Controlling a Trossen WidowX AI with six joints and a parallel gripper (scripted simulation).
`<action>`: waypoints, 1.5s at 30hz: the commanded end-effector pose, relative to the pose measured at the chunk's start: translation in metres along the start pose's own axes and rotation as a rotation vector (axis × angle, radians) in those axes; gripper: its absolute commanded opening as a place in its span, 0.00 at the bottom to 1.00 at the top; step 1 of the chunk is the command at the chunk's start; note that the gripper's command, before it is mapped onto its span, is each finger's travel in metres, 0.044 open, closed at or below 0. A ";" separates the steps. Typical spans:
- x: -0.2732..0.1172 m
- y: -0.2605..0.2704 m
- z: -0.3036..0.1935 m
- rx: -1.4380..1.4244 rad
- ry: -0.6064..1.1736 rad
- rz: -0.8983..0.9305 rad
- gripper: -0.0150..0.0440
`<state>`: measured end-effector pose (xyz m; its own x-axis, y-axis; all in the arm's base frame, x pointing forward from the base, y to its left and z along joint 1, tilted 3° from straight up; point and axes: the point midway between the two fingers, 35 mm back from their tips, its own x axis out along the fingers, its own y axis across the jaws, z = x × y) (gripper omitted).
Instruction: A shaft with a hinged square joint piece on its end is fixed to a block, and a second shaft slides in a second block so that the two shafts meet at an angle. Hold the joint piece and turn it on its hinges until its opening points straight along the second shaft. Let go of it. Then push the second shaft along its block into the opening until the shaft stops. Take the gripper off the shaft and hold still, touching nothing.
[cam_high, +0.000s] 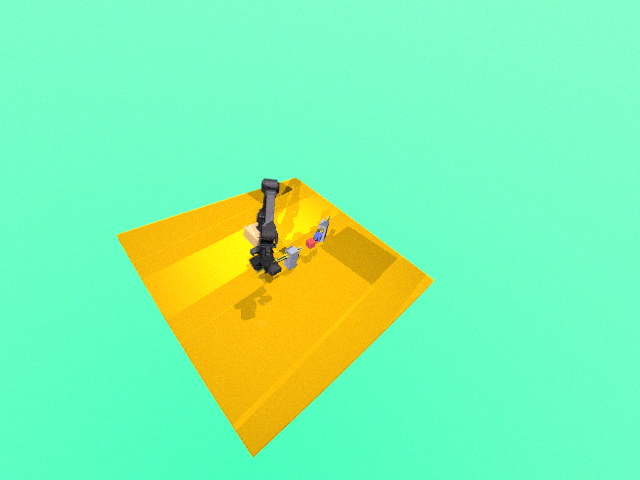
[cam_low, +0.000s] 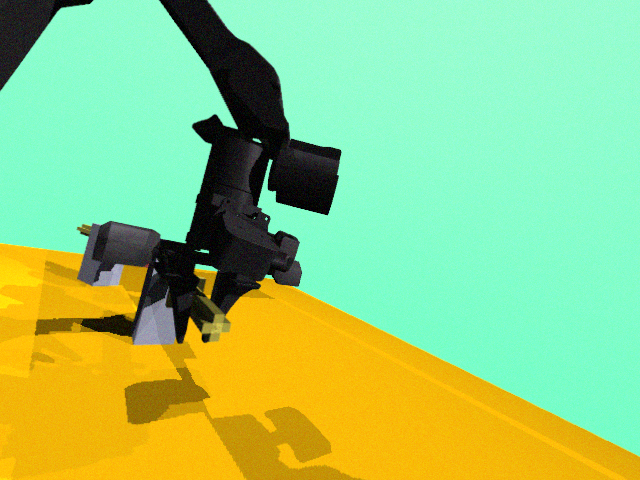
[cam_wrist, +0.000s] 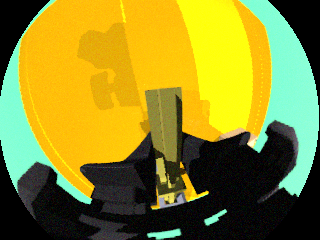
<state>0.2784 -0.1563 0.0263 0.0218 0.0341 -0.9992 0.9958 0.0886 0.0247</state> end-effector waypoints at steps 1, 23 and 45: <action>0.001 0.000 -0.009 0.003 0.002 0.004 0.25; 0.001 0.000 -0.043 0.003 0.005 0.005 0.25; 0.001 0.000 -0.077 0.003 0.008 0.006 0.25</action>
<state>0.2727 -0.0878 0.0283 0.0254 0.0352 -0.9991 0.9959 0.0856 0.0283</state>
